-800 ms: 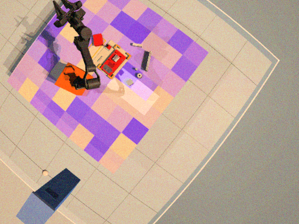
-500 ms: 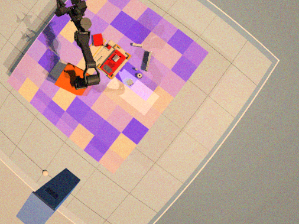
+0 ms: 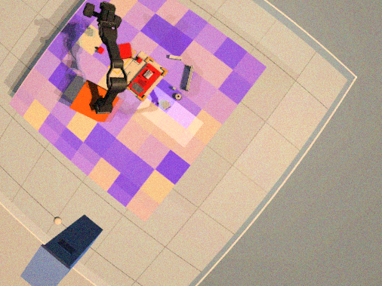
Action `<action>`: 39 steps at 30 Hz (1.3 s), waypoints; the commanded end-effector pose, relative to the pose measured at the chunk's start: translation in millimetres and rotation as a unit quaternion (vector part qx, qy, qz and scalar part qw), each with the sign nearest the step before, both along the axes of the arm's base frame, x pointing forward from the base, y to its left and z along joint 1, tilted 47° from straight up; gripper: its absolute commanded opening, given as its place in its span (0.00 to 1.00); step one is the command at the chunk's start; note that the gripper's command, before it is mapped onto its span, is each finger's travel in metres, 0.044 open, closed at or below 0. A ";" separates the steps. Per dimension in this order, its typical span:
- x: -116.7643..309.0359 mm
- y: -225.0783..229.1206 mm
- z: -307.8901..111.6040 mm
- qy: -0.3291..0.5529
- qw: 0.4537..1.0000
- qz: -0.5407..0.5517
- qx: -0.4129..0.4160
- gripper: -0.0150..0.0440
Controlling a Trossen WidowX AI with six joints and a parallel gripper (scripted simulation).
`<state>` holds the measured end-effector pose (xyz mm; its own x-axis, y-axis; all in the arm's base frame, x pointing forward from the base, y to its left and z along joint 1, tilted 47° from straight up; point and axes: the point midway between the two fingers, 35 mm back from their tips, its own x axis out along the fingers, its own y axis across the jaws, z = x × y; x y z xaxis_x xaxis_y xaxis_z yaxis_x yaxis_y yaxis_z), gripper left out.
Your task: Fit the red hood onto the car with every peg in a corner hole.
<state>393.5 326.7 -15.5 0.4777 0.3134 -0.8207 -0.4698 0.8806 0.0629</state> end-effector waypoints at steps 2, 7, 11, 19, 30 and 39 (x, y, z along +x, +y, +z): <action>-1.4 -65.1 -46.5 0.055 0.980 -0.015 -0.192 1.00; -13.8 -134.8 -66.6 0.125 0.912 0.010 -0.391 1.00; -26.8 -189.3 -63.2 0.194 0.813 0.064 -0.545 1.00; -32.4 -197.1 -62.1 0.206 0.793 0.077 -0.568 1.00; -31.5 -200.8 -65.9 0.206 0.793 0.077 -0.568 1.00; -30.2 -207.1 -72.2 0.206 0.793 0.077 -0.568 1.00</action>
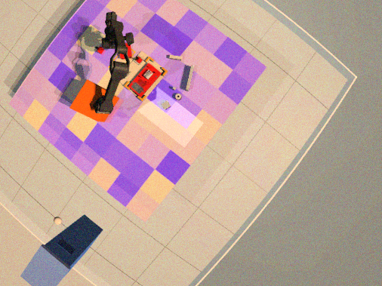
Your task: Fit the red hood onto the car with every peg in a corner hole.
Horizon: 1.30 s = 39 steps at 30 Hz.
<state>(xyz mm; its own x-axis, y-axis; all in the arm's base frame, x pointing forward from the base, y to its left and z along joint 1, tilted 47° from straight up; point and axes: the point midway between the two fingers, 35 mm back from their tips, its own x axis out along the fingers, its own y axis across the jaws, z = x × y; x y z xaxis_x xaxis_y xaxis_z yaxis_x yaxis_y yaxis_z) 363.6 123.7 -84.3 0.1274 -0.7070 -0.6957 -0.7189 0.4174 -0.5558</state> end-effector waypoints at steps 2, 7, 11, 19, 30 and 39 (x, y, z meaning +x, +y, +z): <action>-0.1 -5.4 -4.8 0.003 1.000 0.000 -0.003 1.00; 0.3 -9.1 -8.2 0.003 1.000 0.000 -0.003 1.00; 0.6 -12.0 -10.9 0.003 1.000 0.000 -0.003 1.00; 1.0 -17.9 -16.3 0.003 1.000 0.000 -0.003 1.00; 1.4 -25.9 -23.5 0.003 1.000 0.000 -0.004 1.00; 1.7 -32.3 -29.5 0.002 1.000 0.000 -0.004 1.00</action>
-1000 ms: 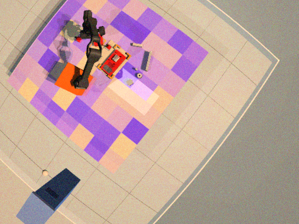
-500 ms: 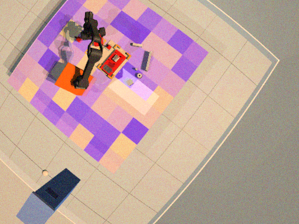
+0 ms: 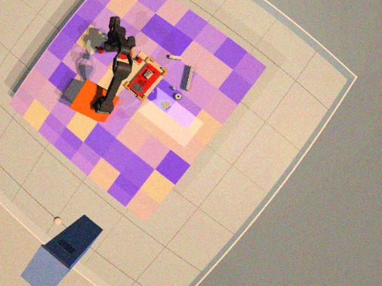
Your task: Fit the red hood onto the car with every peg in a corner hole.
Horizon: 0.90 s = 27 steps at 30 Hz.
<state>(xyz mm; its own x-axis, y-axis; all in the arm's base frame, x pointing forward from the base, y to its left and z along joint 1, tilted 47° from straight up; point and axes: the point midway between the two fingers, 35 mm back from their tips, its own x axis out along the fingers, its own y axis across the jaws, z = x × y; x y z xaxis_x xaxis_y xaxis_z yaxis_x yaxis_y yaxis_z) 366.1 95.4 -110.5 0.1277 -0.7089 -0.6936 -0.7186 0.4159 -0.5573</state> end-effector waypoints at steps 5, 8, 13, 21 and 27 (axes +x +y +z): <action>-0.8 -5.2 -4.4 0.003 1.000 0.000 -0.003 1.00; -0.6 -5.9 -5.0 0.003 1.000 0.000 -0.003 1.00; -0.3 -7.6 -6.7 0.003 1.000 0.000 -0.003 1.00; 0.2 -10.5 -9.4 0.003 1.000 0.000 -0.003 1.00; 0.6 -12.6 -11.5 0.003 1.000 0.000 -0.003 1.00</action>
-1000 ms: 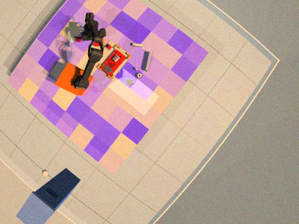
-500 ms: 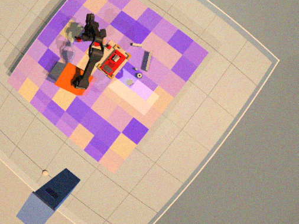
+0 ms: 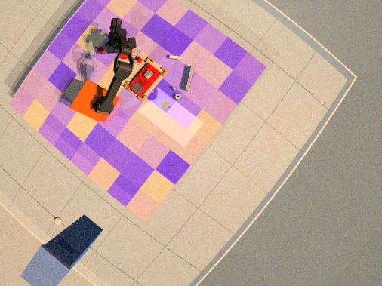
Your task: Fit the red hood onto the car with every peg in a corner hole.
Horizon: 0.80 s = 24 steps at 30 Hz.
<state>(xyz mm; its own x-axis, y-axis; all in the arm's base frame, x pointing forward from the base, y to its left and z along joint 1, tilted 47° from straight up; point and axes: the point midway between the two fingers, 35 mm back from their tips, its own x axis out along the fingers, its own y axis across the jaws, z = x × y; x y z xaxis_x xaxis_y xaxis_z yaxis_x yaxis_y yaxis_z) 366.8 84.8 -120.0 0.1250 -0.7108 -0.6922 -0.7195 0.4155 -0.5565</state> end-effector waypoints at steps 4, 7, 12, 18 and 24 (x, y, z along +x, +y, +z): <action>0.2 -3.5 -3.3 0.001 1.000 0.001 -0.002 1.00; 0.3 -4.6 -4.3 0.001 1.000 0.001 -0.002 1.00; 0.6 -6.4 -5.9 0.001 1.000 0.001 -0.002 1.00; 0.9 -8.6 -7.9 0.001 1.000 0.001 -0.002 1.00; 1.1 -6.5 -6.0 0.000 1.000 0.000 0.000 0.80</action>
<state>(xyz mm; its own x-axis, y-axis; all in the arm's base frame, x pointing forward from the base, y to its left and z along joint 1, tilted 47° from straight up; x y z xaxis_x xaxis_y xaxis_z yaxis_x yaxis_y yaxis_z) 367.9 78.3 -126.2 0.1252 -0.7111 -0.6919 -0.7198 0.4149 -0.5566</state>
